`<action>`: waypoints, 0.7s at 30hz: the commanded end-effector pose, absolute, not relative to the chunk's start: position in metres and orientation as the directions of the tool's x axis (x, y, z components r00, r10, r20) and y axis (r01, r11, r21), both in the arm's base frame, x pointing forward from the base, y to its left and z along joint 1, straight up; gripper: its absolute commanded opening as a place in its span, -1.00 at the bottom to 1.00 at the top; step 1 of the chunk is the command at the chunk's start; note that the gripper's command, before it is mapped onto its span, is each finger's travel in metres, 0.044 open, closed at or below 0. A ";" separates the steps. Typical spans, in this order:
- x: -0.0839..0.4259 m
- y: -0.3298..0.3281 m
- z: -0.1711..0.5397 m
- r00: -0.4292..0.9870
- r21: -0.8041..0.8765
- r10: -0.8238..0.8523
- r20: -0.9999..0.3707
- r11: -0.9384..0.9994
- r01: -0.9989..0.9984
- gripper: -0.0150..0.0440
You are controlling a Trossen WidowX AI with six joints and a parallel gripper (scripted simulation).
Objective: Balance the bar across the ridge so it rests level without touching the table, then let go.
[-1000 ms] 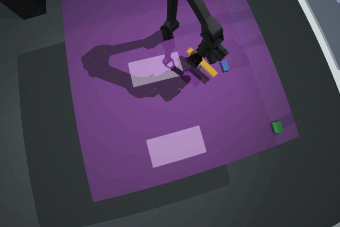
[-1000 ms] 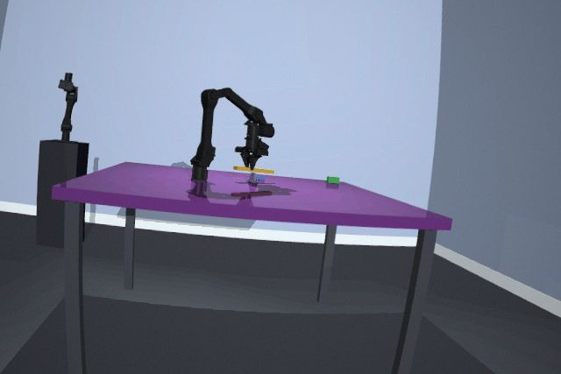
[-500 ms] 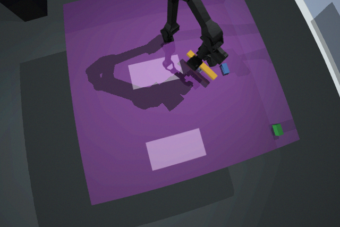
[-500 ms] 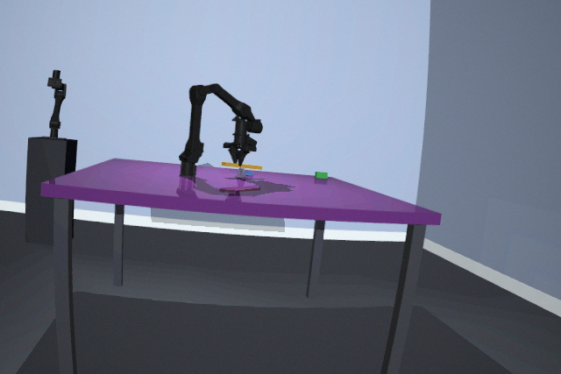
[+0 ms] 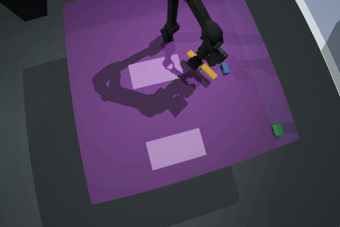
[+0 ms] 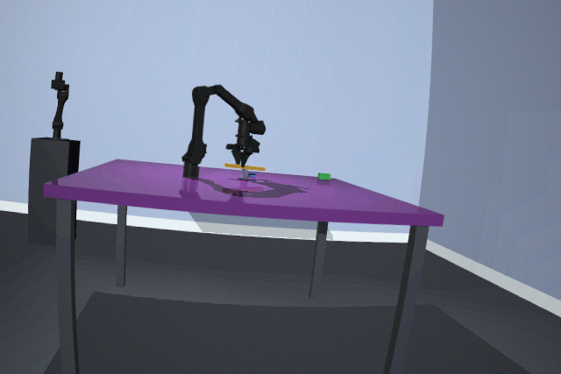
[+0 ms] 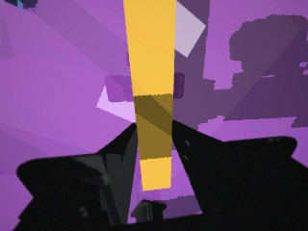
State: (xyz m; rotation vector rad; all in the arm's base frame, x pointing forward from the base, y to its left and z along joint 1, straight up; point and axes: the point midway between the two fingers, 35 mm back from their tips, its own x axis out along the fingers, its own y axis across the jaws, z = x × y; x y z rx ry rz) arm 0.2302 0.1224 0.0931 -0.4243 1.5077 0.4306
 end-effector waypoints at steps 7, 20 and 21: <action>0.230 0.122 0.092 0.018 -0.001 0.010 -1.000 0.854 -0.520 -0.49; 0.230 0.122 0.091 0.018 -0.001 0.010 -1.000 0.854 -0.520 -0.49; 0.230 0.122 0.091 0.018 -0.001 0.010 -1.000 0.854 -0.520 -0.49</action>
